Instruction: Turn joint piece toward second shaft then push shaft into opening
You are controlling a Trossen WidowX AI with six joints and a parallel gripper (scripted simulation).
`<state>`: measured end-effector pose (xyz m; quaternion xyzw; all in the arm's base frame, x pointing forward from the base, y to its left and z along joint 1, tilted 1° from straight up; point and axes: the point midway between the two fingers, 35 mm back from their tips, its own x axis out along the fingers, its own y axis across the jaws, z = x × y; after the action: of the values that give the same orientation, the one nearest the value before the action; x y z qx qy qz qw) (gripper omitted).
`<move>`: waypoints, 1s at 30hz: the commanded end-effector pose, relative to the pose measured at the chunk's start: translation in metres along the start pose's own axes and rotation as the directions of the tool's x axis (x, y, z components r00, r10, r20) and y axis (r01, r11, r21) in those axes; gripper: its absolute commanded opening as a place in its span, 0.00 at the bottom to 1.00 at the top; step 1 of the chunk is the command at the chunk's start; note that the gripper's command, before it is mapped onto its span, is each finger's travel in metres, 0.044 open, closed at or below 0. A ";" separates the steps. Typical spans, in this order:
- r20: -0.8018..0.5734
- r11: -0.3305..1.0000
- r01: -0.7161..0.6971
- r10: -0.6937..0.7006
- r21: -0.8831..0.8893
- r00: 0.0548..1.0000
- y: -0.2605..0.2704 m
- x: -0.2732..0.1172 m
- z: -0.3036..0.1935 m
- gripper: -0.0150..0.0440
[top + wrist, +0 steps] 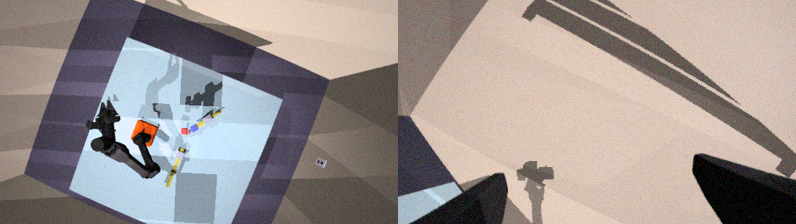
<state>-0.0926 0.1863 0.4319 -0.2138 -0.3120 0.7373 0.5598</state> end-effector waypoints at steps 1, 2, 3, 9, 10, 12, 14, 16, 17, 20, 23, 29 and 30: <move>-0.056 1.000 -0.002 0.003 0.019 0.998 0.002 0.008 -0.010 1.00; -0.074 1.000 -0.001 0.003 0.025 0.997 0.003 0.010 -0.013 1.00; -0.091 1.000 0.001 0.002 0.031 0.996 0.003 0.012 -0.017 1.00; -0.199 0.997 0.016 -0.002 0.072 0.980 0.004 0.023 -0.039 1.00; -0.217 0.997 0.020 -0.002 0.079 0.976 0.004 0.025 -0.043 1.00; -0.253 0.995 0.028 -0.003 0.095 0.967 0.004 0.028 -0.051 1.00; -0.289 0.993 0.038 -0.004 0.111 0.957 0.003 0.031 -0.059 1.00; -0.325 0.991 0.049 -0.005 0.128 0.946 0.003 0.033 -0.068 1.00; -0.343 0.989 0.055 -0.005 0.136 0.939 0.002 0.034 -0.072 1.00; -0.396 0.984 0.074 -0.005 0.161 0.918 0.001 0.037 -0.085 1.00; -0.446 0.978 0.096 -0.003 0.185 0.895 0.000 0.039 -0.099 1.00; -0.544 0.960 0.150 0.002 0.235 0.839 -0.003 0.040 -0.126 1.00; -0.560 0.956 0.161 0.003 0.244 0.828 -0.004 0.040 -0.130 1.00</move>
<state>-0.0217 0.2504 0.3498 -0.3199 -0.0627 0.6638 0.6731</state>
